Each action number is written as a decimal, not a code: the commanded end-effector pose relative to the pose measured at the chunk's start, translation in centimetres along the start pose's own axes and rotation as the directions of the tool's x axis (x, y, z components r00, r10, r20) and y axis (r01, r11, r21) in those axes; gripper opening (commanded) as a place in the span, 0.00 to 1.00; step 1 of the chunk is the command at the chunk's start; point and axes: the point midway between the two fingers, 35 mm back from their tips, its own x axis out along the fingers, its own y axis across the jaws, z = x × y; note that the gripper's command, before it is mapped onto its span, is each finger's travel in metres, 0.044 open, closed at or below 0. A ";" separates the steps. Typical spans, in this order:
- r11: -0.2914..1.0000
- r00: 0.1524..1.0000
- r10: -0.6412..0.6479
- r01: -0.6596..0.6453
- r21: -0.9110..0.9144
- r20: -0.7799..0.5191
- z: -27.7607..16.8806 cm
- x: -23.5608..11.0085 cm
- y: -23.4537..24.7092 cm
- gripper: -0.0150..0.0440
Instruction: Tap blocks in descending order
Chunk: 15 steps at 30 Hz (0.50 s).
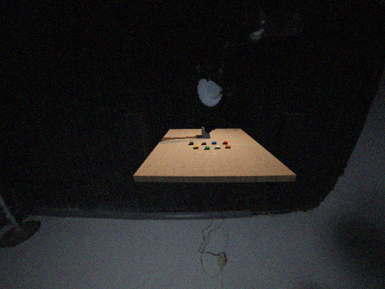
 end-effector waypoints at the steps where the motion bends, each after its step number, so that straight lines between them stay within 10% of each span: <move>1: 0.967 0.976 0.211 -0.218 -0.133 -0.062 -0.9 1.8 7.4 0.93; 8: 0.731 0.794 0.557 -0.608 -0.310 -0.244 -4.3 1.6 21.0 0.93; 15: 0.300 0.429 0.753 -0.898 -0.321 -0.498 -10.2 -3.1 33.1 0.93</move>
